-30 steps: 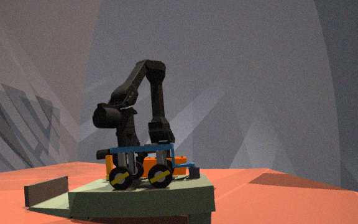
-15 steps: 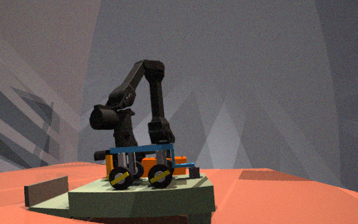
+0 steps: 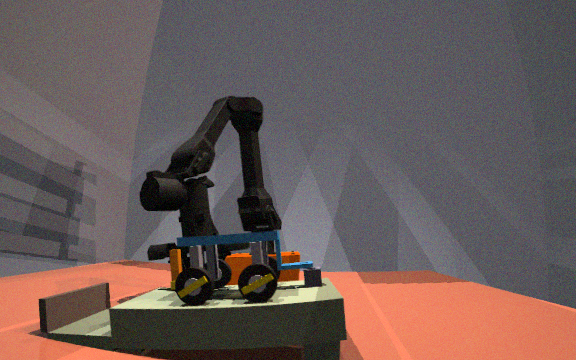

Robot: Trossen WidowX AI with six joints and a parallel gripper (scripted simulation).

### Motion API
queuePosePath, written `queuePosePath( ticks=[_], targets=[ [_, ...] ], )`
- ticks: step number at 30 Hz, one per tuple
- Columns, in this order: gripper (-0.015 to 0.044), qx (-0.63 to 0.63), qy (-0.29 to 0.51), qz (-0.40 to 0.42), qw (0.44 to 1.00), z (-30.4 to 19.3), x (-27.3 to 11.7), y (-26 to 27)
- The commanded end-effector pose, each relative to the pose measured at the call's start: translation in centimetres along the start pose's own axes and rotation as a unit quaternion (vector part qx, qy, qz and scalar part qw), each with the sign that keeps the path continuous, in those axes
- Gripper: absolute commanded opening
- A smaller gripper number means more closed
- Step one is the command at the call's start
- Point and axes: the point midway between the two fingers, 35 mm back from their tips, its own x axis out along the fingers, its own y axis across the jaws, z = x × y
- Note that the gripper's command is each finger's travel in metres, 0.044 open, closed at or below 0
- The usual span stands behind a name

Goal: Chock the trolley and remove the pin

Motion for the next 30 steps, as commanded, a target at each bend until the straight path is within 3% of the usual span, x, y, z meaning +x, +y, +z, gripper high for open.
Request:
queuePosePath(
  ticks=[1,30],
  targets=[
    [0.0190,-0.002,0.000,0.002,1.000,0.0,0.1,0.3],
    [0.0190,-0.002,0.000,0.002,1.000,-0.1,0.8,1.7]
  ],
)
